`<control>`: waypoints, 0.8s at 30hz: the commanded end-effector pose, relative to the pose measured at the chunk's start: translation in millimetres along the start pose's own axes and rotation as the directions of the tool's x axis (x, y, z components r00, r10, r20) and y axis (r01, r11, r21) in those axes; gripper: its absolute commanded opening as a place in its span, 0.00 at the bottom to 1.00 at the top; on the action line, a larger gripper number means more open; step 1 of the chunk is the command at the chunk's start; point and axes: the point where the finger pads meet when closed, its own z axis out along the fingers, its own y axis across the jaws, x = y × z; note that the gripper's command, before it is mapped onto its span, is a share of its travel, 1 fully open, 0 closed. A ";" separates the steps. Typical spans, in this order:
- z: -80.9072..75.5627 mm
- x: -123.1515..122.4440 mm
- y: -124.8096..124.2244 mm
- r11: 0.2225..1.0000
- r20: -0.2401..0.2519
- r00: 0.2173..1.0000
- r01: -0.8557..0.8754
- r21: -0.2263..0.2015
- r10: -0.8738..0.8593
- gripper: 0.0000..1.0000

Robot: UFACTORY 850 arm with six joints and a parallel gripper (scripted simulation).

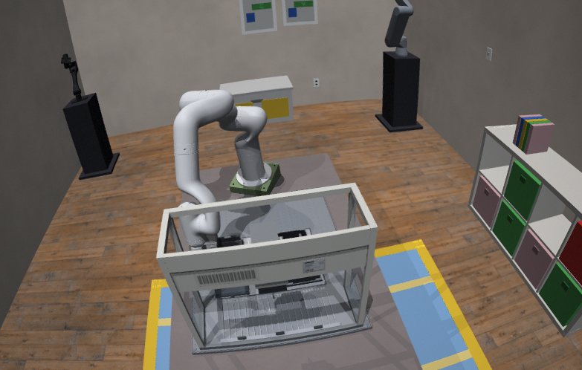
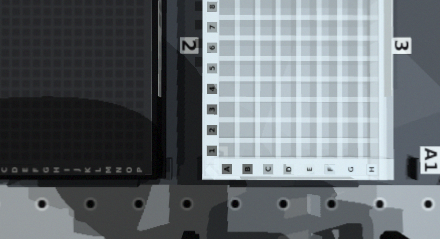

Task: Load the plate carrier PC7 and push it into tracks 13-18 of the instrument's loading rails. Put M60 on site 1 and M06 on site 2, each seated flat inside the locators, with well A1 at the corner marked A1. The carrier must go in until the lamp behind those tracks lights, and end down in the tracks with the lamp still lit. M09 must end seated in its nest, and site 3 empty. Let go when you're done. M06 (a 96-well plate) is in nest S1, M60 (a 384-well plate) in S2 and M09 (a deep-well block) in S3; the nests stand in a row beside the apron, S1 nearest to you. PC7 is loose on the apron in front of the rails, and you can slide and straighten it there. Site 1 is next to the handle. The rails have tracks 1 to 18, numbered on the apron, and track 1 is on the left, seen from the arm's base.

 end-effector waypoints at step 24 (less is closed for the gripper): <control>8.4 1.1 0.9 1.000 0.001 1.000 0.000 -0.002 0.000 1.00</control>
